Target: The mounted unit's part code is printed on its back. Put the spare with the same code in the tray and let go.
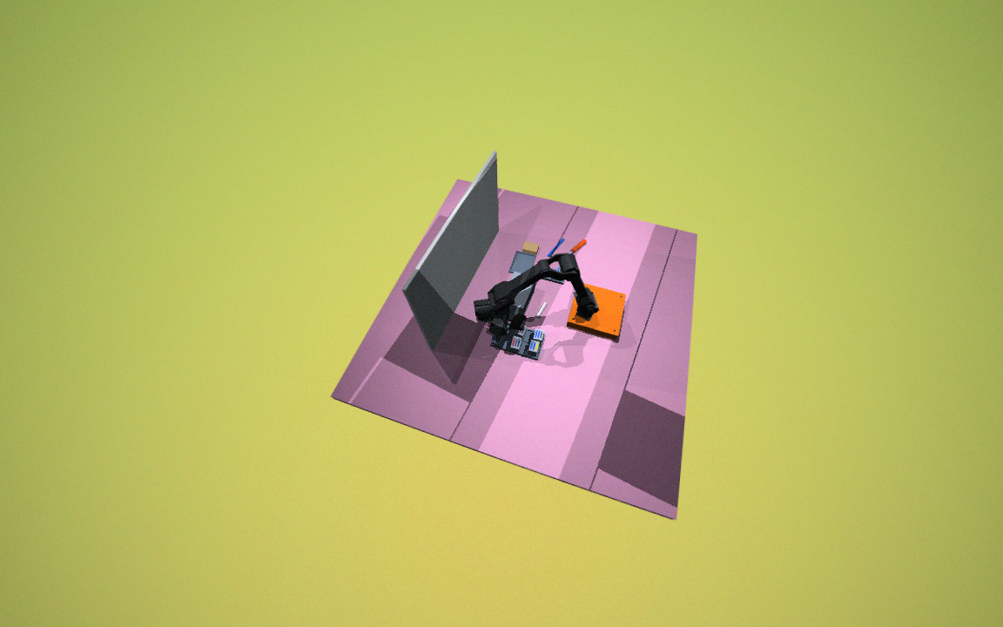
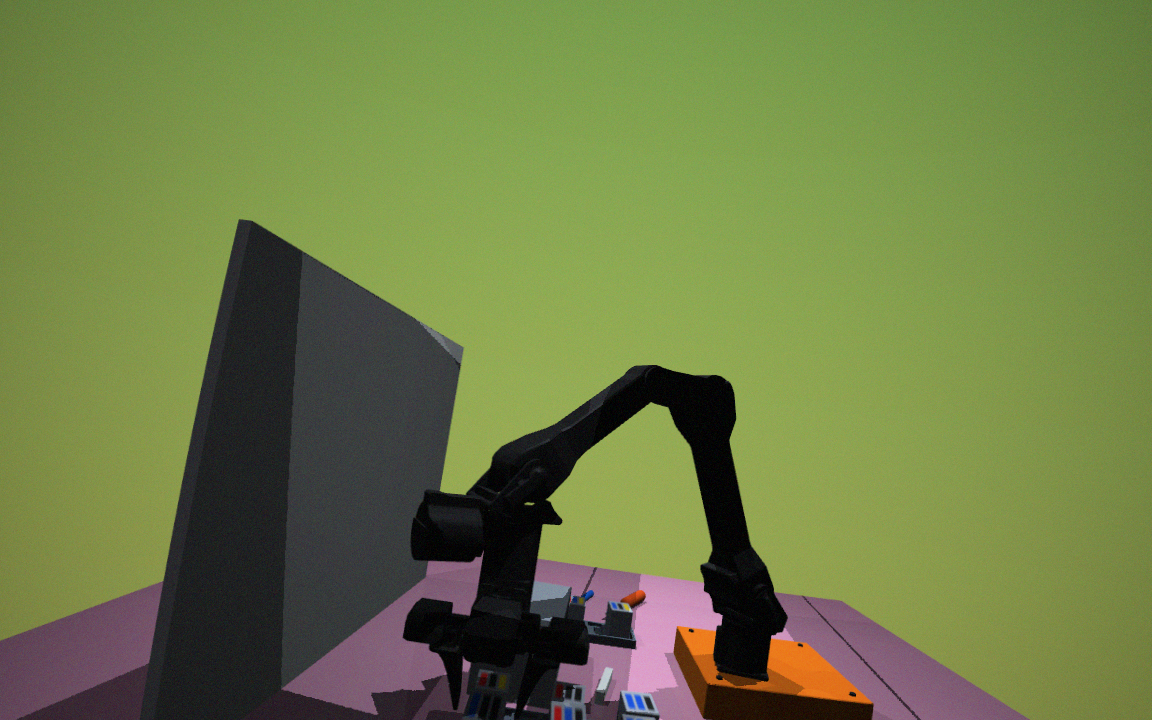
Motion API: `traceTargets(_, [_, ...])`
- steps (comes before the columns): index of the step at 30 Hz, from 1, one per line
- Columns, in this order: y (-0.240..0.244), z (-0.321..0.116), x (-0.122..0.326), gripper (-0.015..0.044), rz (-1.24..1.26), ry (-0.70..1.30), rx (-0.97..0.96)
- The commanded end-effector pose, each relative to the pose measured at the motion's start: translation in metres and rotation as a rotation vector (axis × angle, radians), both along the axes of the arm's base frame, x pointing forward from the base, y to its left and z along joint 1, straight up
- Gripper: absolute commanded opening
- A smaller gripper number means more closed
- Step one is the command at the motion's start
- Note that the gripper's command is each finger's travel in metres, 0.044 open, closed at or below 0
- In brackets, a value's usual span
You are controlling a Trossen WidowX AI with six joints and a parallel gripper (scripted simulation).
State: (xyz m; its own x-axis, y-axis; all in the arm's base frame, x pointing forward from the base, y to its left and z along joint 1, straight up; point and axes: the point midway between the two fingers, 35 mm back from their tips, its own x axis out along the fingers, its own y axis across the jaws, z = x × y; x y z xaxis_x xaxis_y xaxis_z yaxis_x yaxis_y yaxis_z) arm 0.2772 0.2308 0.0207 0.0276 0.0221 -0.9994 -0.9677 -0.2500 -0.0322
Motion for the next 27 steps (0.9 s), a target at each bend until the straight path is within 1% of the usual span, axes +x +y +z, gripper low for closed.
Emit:
traceTargets(1, [-0.0004, -0.0017, -0.0012, 0.0300, -0.005, 0.003, 0.000])
traceTargets(4, [-0.0004, -0.0017, -0.0012, 0.0300, -0.005, 0.003, 0.000])
traceTargets(8, [-0.0003, -0.0005, -0.0004, 0.0195, 0.000, 0.001, -0.001])
traceTargets(18, [-0.0003, -0.0005, -0.0004, 0.0128, 0.000, 0.001, -0.001])
traceTargets(23, [-0.0003, -0.0005, -0.0004, 0.0000, 0.000, 0.001, -0.001])
traceTargets(27, [-0.0003, -0.0005, -0.0004, 0.0000, 0.000, 0.001, -0.001])
